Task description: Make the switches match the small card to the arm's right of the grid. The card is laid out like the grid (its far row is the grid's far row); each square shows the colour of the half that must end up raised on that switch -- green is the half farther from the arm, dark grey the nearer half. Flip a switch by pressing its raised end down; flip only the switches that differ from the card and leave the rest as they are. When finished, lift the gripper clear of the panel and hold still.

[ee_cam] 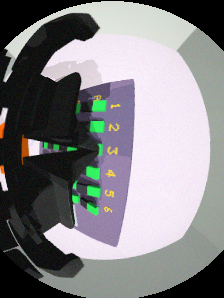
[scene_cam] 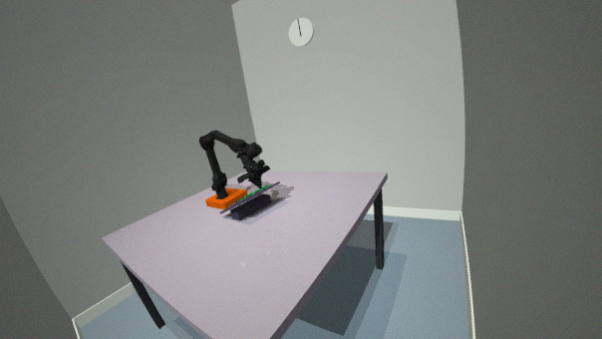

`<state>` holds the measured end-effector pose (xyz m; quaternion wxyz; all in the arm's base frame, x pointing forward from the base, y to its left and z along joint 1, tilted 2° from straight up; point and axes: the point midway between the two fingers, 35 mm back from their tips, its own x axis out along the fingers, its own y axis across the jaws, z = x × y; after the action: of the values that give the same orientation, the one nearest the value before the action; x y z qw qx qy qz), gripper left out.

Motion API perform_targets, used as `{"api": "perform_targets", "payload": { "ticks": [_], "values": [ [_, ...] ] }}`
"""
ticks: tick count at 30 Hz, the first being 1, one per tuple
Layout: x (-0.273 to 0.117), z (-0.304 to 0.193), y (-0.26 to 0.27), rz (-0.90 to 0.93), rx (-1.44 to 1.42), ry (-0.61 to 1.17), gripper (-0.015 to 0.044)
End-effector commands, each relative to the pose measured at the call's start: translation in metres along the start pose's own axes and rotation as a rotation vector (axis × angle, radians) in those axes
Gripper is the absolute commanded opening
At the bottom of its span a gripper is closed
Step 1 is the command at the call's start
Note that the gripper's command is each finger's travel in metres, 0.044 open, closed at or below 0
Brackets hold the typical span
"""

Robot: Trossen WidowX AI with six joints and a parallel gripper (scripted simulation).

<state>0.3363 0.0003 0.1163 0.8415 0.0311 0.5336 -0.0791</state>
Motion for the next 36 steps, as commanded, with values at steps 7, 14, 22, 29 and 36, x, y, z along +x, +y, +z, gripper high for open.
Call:
{"api": "perform_targets", "payload": {
  "ticks": [7,14,22,29,36],
  "values": [
    [-0.061,-0.004,0.0,0.004,-0.004,-0.016,0.0],
    [-0.068,-0.021,-0.003,0.004,-0.004,-0.015,0.0],
    [-0.068,-0.115,-0.023,0.002,-0.005,-0.008,0.0],
    [-0.059,-0.143,-0.028,0.002,-0.005,-0.007,0.0],
    [-0.026,-0.144,-0.028,0.002,-0.005,-0.033,0.0]
  ]
}}
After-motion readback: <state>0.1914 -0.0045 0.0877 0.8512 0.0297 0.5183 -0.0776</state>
